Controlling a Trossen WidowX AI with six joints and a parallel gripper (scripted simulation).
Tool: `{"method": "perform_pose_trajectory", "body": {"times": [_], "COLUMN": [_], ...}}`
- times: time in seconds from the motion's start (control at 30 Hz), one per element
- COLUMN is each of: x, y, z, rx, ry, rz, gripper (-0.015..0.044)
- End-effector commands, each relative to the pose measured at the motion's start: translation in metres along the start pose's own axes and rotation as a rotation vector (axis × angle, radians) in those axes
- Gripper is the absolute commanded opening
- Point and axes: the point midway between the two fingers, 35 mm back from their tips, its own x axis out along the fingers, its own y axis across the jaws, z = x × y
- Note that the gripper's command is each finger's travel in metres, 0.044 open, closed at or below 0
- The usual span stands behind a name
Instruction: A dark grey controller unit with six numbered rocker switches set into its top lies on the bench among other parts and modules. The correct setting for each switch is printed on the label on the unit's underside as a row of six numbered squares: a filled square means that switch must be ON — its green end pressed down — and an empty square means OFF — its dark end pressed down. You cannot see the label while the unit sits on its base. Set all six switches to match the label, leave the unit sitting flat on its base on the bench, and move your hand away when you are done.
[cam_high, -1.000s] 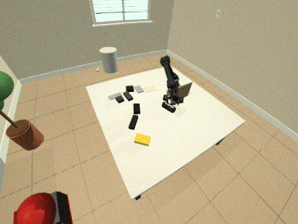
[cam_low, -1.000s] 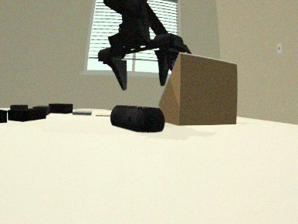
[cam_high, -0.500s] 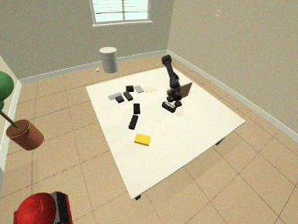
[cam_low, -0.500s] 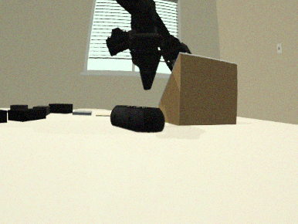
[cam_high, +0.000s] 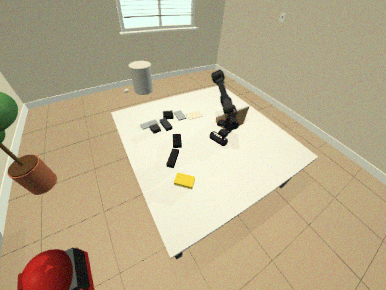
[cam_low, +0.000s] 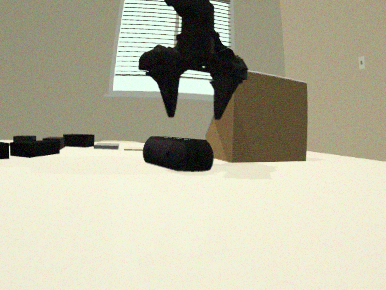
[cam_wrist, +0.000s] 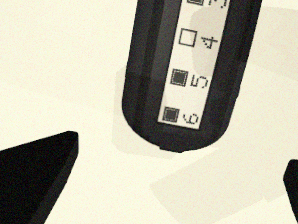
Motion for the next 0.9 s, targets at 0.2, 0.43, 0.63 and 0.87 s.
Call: {"method": "perform_pose_trajectory", "body": {"times": [0.2, 0.43, 0.63, 0.87], "x": [0.004, 0.016, 0.025, 0.037], "y": [0.001, 0.002, 0.002, 0.003], "z": [0.0, -0.001, -0.001, 0.0], "rx": [0.065, 0.065, 0.065, 0.066], "ry": [-0.002, -0.002, -0.002, -0.003], "rz": [0.012, 0.012, 0.013, 0.013], "gripper": [0.044, 0.044, 0.044, 0.044]}}
